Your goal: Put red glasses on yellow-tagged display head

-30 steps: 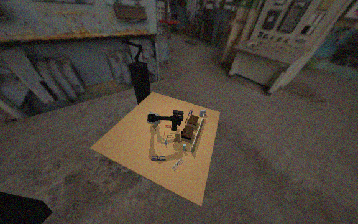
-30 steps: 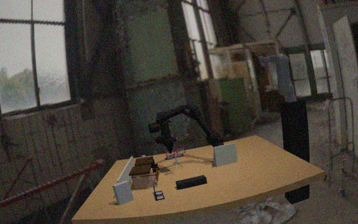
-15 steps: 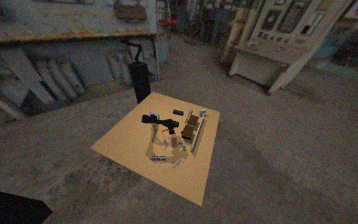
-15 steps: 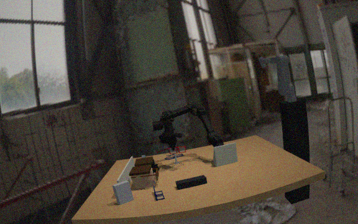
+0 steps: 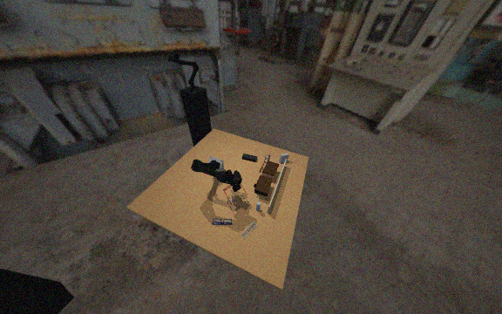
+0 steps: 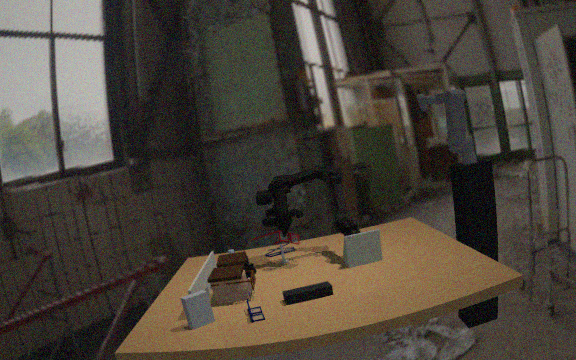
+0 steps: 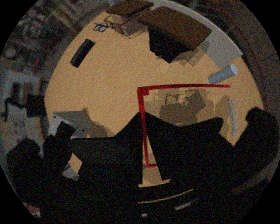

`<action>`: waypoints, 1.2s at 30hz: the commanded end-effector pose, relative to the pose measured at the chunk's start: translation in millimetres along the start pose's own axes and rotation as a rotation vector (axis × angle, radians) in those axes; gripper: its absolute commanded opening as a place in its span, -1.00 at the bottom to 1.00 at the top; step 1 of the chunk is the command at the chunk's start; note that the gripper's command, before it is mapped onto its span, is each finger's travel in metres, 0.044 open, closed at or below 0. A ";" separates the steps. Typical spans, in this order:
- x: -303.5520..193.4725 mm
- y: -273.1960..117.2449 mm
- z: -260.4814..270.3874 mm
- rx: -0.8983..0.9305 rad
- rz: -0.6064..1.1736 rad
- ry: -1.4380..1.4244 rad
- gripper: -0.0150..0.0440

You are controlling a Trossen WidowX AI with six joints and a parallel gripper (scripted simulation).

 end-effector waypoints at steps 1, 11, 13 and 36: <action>-17.3 -8.2 2.9 -0.007 -0.042 -0.085 -0.49; -56.2 -27.8 11.4 -0.068 -0.134 -0.302 -0.49; -63.4 -31.6 14.0 -0.086 -0.149 -0.346 -0.49; -129.8 -70.7 63.6 -0.391 -0.187 -0.877 -0.49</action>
Point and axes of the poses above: the point midway between the two fingers, 35 mm back from their tips, its own y axis out along the fingers, its own z axis across the jaws, x = y × z, the point moved 10 cm from there along -y, back along the fingers, and after that the axes turned 5 degrees about y, right-handed, at the moved point
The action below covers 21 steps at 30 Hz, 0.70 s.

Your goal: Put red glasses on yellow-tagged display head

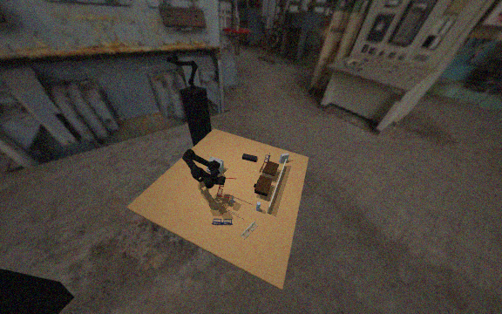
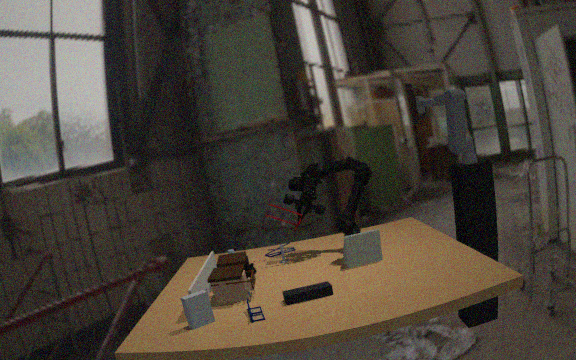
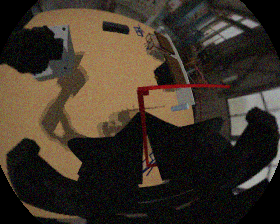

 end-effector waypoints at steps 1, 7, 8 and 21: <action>3.6 -10.5 12.0 -0.045 0.016 -0.102 -0.49; 9.7 -25.4 27.3 -0.106 0.061 -0.263 -0.49; 11.0 -27.8 29.7 -0.115 0.070 -0.290 -0.49; 19.5 -42.3 43.2 -0.162 0.141 -0.458 -0.49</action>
Point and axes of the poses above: the point midway between the two fingers, 35 mm back from their tips, its own y axis out along the fingers, its own z axis across the jaws, x = y × z, the point moved 10 cm from there along -y, back along the fingers, and after that the axes turned 5 degrees about y, right-handed, at the moved point
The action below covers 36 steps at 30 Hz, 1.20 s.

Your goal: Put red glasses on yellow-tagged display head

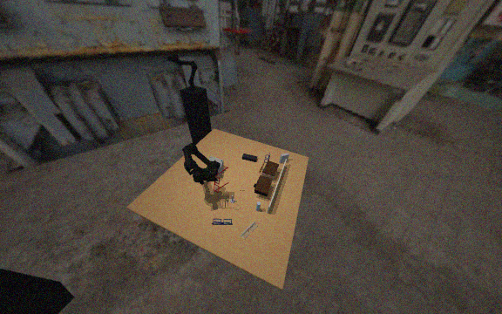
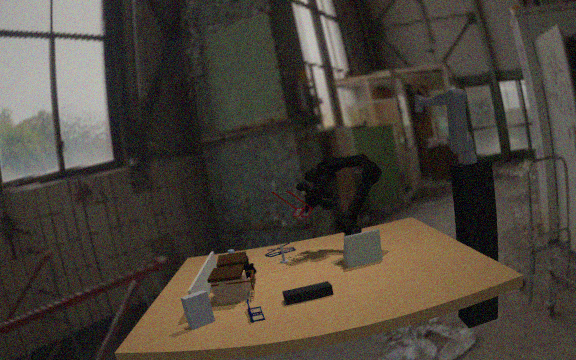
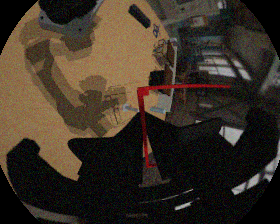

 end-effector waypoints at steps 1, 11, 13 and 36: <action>-0.9 0.8 -0.3 0.002 -0.002 0.008 -0.49; -0.9 0.8 -0.3 0.002 -0.002 0.008 -0.49; -0.9 0.8 -0.3 0.002 -0.002 0.008 -0.49; -14.5 42.6 -14.9 0.101 -0.152 0.167 -0.49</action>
Point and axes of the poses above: the point midway between the two fingers, 35 mm back from their tips, its own y axis out along the fingers, its own z axis across the jaws, x = y × z, the point moved 10 cm from there along -y, back along the fingers, and after that the axes turned 5 degrees about y, right-handed, at the moved point
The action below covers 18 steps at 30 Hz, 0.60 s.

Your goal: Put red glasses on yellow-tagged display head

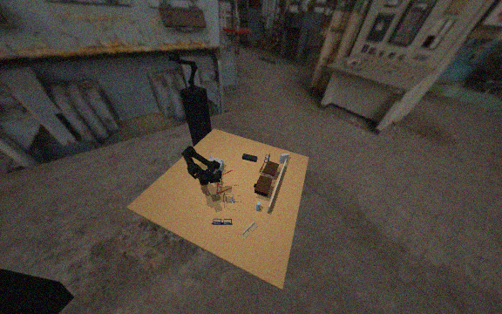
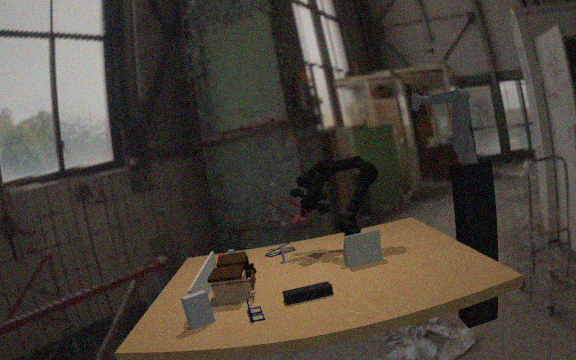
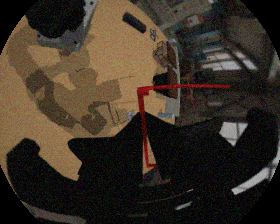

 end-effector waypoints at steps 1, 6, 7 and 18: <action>-4.4 18.7 -9.2 0.051 -0.059 0.058 -0.49; -6.4 40.7 -22.2 0.125 -0.113 0.126 -0.49; -6.2 45.1 -24.9 0.141 -0.121 0.138 -0.49; 5.7 92.6 -56.6 0.327 -0.163 0.247 -0.49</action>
Point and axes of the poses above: the point midway between the two fingers, 35 mm back from their tips, its own y axis out along the fingers, its own z axis across the jaws, x = y × z, the point moved 10 cm from there along -y, back along the fingers, and after that the axes turned 5 degrees about y, right-handed, at the moved point
